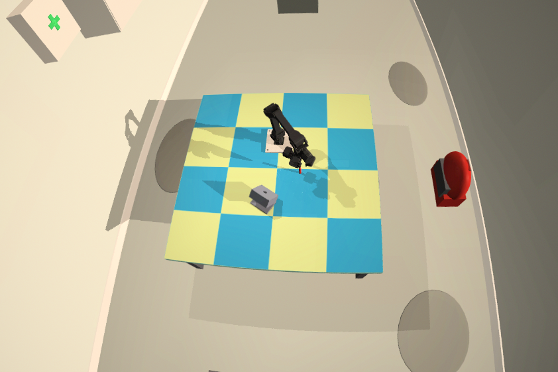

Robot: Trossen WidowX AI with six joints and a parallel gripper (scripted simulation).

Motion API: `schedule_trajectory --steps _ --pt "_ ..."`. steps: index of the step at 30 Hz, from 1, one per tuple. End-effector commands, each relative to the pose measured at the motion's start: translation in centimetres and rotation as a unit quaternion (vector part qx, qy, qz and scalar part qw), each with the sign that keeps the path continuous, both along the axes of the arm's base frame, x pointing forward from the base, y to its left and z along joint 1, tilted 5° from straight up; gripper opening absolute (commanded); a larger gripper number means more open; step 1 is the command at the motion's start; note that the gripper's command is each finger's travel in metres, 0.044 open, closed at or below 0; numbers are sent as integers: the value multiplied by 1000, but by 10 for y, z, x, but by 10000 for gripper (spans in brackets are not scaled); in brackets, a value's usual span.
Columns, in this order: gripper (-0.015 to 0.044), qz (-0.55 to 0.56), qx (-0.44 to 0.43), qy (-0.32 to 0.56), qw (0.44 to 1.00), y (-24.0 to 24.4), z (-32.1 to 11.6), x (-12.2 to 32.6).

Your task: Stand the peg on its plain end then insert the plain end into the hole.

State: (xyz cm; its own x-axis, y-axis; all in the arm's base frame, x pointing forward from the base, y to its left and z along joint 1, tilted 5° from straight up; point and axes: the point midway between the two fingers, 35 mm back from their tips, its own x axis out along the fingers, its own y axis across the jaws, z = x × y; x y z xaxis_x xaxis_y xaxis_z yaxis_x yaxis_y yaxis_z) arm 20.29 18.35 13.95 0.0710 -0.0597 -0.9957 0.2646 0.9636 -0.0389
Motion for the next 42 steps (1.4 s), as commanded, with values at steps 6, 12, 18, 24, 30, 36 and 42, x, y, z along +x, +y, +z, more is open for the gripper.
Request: schedule_trajectory --steps 6,12,18,24,30,36,42 --pt "440 7 7 3 1000 2 -4 1" --pt "440 18 6 4 1000 1 -19 2" --pt "440 18 6 4 1000 1 -24 3" --pt "440 18 6 4 1000 1 -34 4" --pt "440 18 6 4 1000 1 -44 5" --pt "440 18 6 4 1000 1 -54 5" --pt "440 18 6 4 1000 0 -64 6"
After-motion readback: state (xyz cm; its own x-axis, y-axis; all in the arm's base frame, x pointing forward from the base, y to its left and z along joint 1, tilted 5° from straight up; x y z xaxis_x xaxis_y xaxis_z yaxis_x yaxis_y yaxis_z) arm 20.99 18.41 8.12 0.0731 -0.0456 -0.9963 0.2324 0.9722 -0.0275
